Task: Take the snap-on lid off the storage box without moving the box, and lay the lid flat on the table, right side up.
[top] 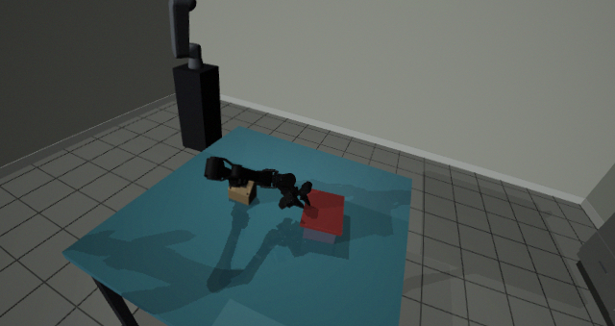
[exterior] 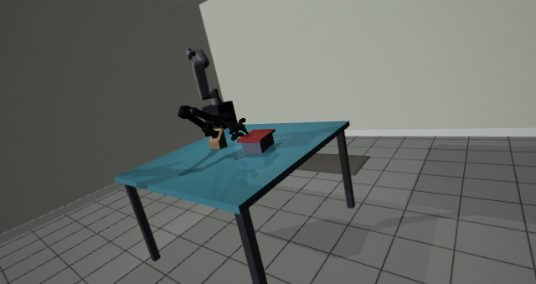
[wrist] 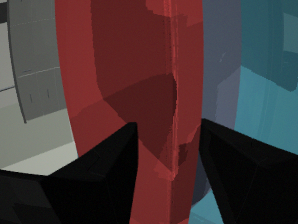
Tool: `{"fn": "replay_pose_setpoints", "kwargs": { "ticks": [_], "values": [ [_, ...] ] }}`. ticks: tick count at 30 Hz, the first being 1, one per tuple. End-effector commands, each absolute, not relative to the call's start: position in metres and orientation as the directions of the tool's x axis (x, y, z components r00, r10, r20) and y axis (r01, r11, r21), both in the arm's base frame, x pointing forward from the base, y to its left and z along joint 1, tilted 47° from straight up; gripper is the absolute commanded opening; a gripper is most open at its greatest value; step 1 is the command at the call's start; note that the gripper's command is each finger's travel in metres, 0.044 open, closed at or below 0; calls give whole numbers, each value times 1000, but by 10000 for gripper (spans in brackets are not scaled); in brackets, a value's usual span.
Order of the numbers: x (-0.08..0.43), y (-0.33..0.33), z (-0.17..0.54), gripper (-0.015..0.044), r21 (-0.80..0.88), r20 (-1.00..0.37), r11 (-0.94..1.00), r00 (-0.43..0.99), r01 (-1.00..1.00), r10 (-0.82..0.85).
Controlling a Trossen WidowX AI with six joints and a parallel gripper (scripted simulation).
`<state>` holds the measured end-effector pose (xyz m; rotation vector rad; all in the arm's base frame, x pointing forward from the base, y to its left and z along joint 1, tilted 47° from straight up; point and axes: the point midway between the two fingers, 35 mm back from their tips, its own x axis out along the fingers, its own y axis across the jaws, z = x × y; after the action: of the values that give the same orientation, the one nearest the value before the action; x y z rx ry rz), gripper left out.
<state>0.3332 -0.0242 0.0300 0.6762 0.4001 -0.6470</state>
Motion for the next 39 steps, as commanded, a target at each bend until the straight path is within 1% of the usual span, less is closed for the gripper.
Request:
{"fn": "replay_pose_setpoints", "kwargs": {
  "ticks": [1,39],
  "values": [
    [333,-23,31,0,448,-534,598,735,665,-418],
    [336,-18,34,0,450,-533,601,738,661,-414]
  ]
}}
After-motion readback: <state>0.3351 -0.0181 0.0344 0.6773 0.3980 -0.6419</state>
